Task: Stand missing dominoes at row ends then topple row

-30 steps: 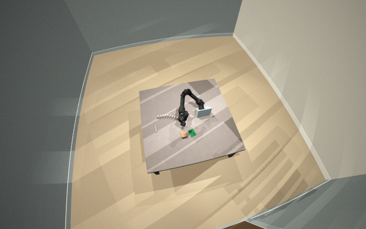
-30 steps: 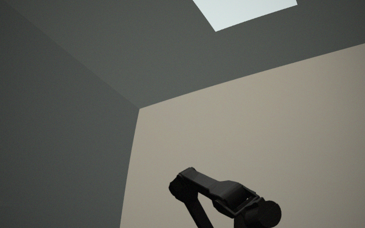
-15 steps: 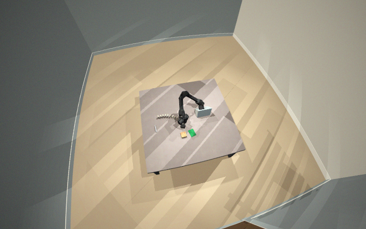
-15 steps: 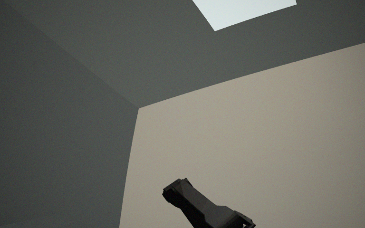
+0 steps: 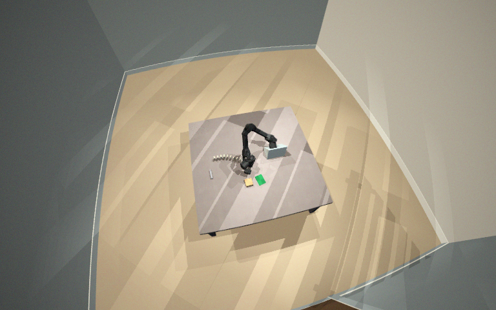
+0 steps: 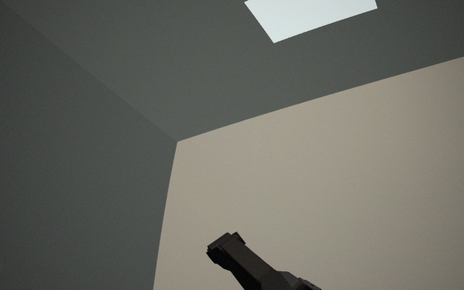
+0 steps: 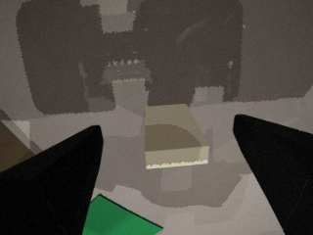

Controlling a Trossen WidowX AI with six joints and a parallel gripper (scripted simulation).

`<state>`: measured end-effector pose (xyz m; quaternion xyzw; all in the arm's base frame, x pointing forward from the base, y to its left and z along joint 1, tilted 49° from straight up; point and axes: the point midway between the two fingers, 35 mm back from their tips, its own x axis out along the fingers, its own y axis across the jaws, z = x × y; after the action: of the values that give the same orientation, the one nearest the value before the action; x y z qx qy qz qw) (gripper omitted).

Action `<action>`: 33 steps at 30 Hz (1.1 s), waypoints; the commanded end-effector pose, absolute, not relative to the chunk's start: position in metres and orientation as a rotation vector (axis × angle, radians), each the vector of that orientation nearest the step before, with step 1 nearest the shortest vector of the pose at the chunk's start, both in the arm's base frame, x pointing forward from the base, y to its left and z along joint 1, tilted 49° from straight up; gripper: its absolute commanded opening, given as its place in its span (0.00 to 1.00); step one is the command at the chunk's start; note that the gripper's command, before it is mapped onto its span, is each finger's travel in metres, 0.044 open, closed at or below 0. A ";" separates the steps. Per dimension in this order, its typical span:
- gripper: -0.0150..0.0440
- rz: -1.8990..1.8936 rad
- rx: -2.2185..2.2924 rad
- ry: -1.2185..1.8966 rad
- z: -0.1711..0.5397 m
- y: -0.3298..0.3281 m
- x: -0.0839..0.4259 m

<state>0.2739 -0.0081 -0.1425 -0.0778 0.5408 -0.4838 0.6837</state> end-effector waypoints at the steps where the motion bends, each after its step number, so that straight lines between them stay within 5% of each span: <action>1: 0.69 -1.083 -0.187 1.215 -0.143 -0.009 0.272; 7: 0.44 -1.083 -0.187 1.215 -0.143 -0.009 0.272; 17: 0.44 -1.082 -0.186 1.215 -0.142 -0.007 0.273; 26: 0.44 -1.080 -0.174 1.220 -0.056 0.092 0.280; 33: 0.44 -1.077 -0.174 1.220 -0.034 0.079 0.292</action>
<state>0.2814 0.0929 -0.0521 -0.0835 0.5442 -0.4762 0.6856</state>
